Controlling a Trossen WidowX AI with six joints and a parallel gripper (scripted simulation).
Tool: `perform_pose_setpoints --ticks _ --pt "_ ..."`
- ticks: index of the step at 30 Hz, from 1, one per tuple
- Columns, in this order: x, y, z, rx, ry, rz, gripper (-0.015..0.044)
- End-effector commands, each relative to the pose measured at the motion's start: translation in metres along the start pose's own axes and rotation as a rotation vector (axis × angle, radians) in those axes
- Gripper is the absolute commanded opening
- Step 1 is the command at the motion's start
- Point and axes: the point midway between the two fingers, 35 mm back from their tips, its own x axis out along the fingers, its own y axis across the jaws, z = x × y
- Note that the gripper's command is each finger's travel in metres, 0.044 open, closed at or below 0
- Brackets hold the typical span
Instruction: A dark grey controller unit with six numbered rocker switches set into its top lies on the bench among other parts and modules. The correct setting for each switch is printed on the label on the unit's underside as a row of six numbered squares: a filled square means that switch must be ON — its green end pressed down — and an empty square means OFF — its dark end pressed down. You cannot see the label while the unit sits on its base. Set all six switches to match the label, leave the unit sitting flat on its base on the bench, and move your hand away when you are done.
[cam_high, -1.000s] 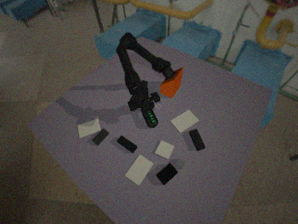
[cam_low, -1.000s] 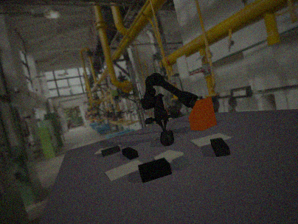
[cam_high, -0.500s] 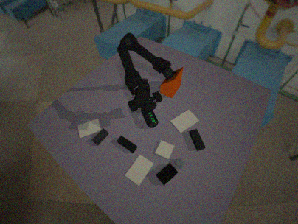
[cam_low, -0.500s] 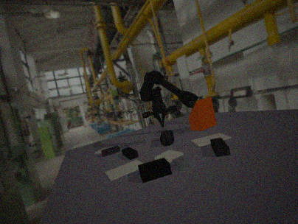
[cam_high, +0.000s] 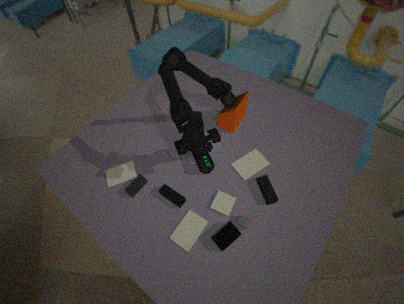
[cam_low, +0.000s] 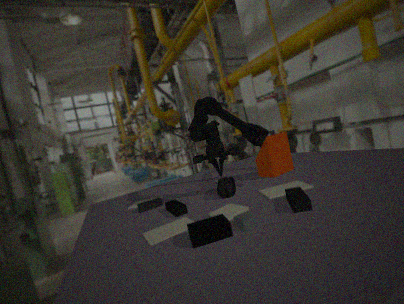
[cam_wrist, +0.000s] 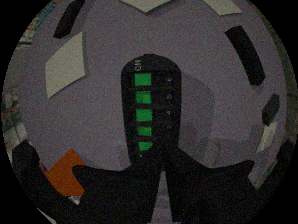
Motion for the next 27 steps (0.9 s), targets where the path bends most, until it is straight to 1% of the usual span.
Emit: perform_pose_setpoints --ticks 1,17,27 --pt "0.008 0.002 -0.001 -0.010 0.007 0.000 0.0000" --pt "0.030 0.002 -0.002 -0.011 0.008 -0.002 0.0000" --pt "0.031 0.002 -0.002 -0.011 0.008 -0.002 0.0000"
